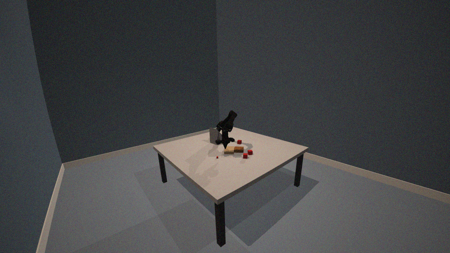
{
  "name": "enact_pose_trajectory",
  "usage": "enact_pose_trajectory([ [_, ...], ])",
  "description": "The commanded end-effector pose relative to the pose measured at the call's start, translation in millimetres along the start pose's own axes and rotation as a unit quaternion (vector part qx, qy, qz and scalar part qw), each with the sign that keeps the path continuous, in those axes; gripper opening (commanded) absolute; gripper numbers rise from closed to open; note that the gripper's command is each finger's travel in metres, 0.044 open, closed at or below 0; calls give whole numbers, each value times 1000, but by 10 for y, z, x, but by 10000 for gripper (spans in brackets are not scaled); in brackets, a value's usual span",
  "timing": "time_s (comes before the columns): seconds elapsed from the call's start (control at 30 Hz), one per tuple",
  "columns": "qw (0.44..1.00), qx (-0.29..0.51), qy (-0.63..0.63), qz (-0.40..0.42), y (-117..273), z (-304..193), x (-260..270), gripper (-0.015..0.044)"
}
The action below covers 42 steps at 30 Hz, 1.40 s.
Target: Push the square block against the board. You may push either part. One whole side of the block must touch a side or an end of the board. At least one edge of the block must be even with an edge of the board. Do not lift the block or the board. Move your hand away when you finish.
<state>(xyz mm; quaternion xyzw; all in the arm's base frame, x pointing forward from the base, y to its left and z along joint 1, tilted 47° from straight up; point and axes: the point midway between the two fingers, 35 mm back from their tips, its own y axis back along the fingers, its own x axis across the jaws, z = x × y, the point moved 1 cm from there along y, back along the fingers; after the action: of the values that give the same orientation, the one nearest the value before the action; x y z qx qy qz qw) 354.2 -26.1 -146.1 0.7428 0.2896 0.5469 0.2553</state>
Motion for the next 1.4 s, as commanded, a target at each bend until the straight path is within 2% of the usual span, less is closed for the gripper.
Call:
enact_pose_trajectory([
  [0.0,998,5,57,0,-13,-164,5,0],
  [0.47,956,6,292,1,-11,-754,87,0],
  [0.93,860,7,510,4,-68,-1424,194,0],
  [1.13,847,7,532,5,-77,-1499,206,0],
  [1.2,846,6,533,4,-204,-1495,206,0],
  [1.3,843,6,538,6,-595,-1530,214,0],
  [1.37,842,6,539,6,-624,-1536,215,0],
])
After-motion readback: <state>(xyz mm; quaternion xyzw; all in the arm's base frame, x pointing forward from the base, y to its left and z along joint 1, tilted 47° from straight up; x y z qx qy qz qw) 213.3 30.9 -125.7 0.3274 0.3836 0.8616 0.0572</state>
